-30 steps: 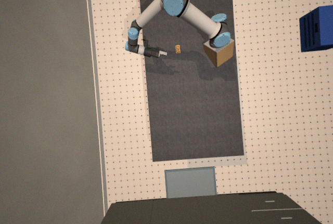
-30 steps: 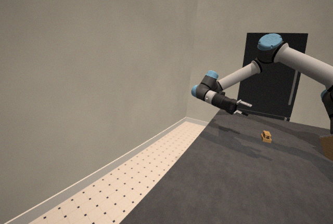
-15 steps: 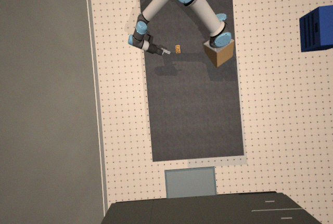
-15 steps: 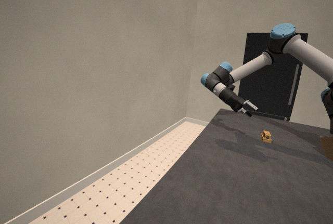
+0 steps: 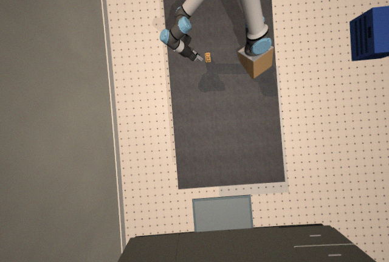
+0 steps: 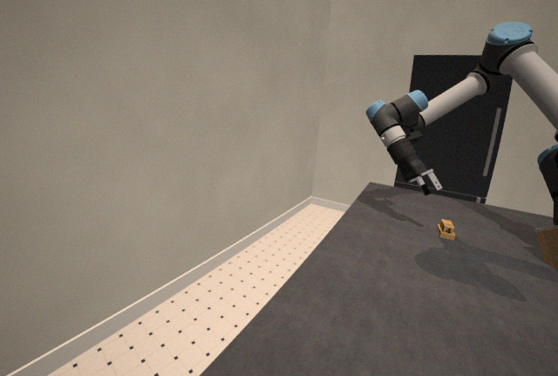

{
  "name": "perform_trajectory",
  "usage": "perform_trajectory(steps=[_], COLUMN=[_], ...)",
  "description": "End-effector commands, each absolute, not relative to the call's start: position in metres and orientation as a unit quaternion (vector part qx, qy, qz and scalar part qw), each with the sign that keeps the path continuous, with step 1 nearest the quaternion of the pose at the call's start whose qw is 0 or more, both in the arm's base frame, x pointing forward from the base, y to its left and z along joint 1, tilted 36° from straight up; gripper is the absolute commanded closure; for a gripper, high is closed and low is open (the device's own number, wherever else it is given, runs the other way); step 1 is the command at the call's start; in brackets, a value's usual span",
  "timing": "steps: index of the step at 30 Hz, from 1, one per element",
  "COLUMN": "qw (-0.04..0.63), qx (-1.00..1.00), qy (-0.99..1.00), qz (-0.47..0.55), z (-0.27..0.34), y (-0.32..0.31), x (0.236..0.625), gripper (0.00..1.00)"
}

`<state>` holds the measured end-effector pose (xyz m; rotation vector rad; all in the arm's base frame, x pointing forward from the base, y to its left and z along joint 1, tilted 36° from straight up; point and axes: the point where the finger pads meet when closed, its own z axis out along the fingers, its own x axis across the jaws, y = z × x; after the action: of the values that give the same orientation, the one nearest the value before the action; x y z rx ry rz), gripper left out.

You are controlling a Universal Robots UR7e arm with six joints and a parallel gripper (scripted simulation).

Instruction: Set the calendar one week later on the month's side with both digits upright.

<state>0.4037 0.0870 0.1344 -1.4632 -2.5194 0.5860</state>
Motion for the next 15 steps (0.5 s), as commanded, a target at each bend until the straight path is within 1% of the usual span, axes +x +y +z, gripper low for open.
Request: perform_trajectory(steps=[1,4,5,9,10,14,15], qw=[0.022,-0.030,-0.032,-0.098,-0.098,-0.156,-0.156], qx=[-0.517,-0.539,-0.539,-0.567,-0.568,-0.593,-0.593], qy=[-0.835,-0.823,-0.822,-0.801,-0.801,-0.777,-0.777], qz=[0.189,0.180,0.180,0.164,0.164,0.144,0.144], z=[0.136,0.138,0.138,0.141,0.141,0.143,0.143], y=[0.079,0.072,0.072,0.063,0.063,0.055,0.055], x=[0.394,0.385,0.385,0.372,0.372,0.360,0.360], gripper=[0.00,0.00,0.00,0.00,0.00,0.00,0.00])
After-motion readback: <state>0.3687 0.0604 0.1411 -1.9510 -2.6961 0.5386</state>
